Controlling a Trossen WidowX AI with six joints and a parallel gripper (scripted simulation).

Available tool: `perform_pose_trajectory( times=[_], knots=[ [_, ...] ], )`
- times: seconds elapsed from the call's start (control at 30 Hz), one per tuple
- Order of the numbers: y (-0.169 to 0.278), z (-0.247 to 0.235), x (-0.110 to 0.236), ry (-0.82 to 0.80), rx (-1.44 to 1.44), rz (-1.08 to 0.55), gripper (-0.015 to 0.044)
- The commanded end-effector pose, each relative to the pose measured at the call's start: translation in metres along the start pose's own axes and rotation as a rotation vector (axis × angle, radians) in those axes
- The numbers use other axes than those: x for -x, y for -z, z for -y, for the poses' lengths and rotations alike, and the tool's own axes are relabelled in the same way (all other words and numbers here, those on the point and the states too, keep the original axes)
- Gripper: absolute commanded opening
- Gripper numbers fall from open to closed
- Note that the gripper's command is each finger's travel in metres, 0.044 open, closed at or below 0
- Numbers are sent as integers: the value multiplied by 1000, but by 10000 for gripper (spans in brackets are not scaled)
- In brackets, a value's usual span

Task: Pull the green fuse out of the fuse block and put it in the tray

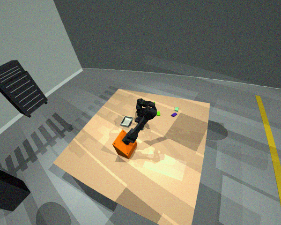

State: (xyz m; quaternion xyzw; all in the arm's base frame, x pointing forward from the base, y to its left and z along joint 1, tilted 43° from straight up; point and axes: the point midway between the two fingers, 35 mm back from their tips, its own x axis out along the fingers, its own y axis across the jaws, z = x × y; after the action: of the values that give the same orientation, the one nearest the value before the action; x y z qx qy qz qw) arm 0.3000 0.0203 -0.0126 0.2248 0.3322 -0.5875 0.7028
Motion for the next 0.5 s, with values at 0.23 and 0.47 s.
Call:
perform_pose_trajectory(
  times=[0.23, 0.47],
  knots=[
    [0, 0, 8, 2, -2, -4, 0],
    [0, 0, 19, 2, -2, -5, 0]
  ],
)
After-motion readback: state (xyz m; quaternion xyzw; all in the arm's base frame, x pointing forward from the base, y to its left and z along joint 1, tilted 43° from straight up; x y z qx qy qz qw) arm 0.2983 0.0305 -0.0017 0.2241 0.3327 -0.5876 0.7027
